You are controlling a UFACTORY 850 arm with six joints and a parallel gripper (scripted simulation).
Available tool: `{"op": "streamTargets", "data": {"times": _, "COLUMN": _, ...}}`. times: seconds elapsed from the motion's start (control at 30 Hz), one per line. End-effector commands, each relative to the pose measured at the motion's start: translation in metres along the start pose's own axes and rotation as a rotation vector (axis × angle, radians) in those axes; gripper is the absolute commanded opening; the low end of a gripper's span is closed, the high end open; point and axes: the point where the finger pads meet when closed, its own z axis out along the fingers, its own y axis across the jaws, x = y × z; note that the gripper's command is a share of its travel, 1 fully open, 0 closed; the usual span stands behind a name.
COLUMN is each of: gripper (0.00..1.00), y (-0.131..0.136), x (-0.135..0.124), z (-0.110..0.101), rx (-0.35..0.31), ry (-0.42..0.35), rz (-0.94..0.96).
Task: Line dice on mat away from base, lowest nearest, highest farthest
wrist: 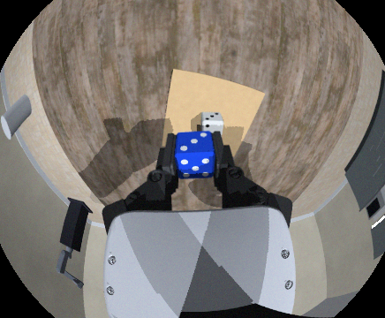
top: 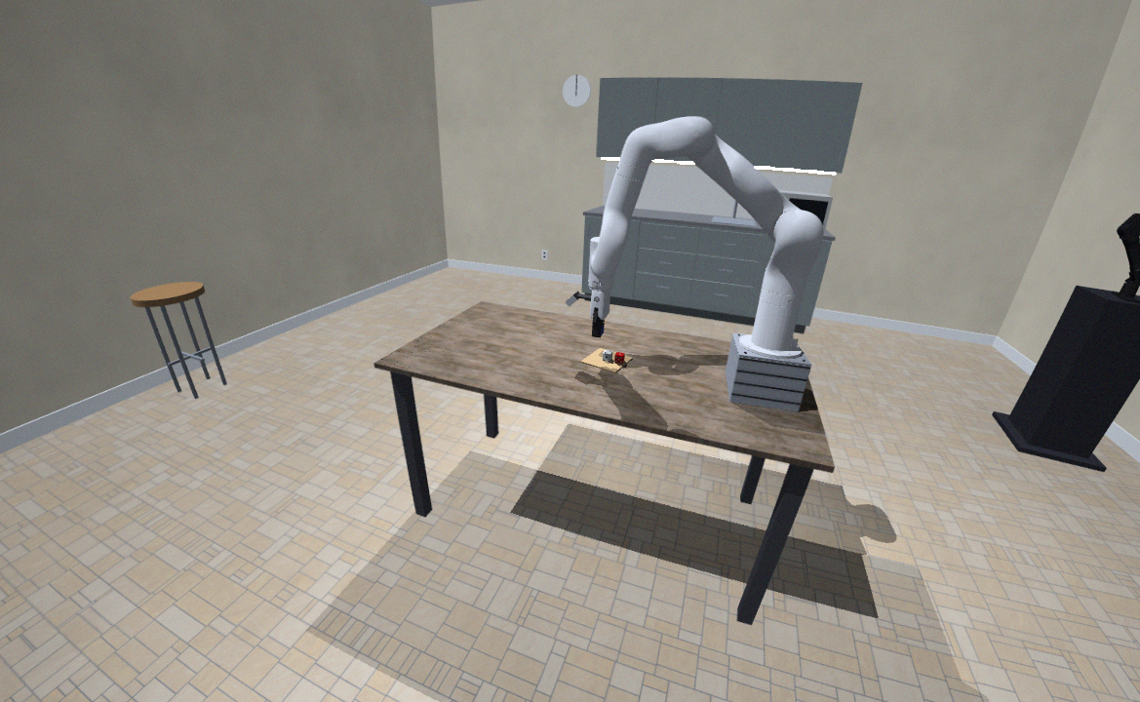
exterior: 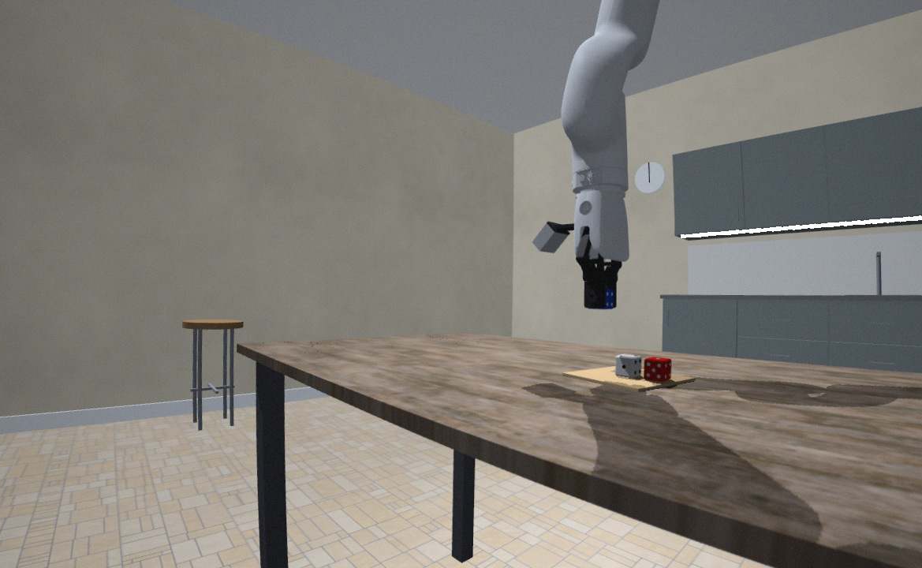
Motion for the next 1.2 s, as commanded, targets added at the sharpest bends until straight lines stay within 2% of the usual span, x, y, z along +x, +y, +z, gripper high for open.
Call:
{"op": "streamTargets", "data": {"times": 0.0, "gripper": 0.27, "y": 0.028, "x": 0.009, "z": -0.001, "rx": 0.002, "ry": 0.001, "rz": 0.051}}
{"op": "streamTargets", "data": {"times": 0.63, "gripper": 0.27, "y": 0.028, "x": 0.009, "z": 0.004, "rx": 0.001, "ry": 0.001, "rz": 0.051}}
{"op": "streamTargets", "data": {"times": 0.8, "gripper": 0.27, "y": 0.028, "x": 0.009, "z": 0.019, "rx": 0.001, "ry": 0.001, "rz": 0.051}}
{"op": "streamTargets", "data": {"times": 1.13, "gripper": 0.27, "y": 0.028, "x": 0.010, "z": 0.067, "rx": 0.001, "ry": 0.001, "rz": 0.051}}
{"op": "streamTargets", "data": {"times": 1.17, "gripper": 0.27, "y": 0.028, "x": 0.010, "z": 0.067, "rx": 0.001, "ry": 0.001, "rz": 0.051}}
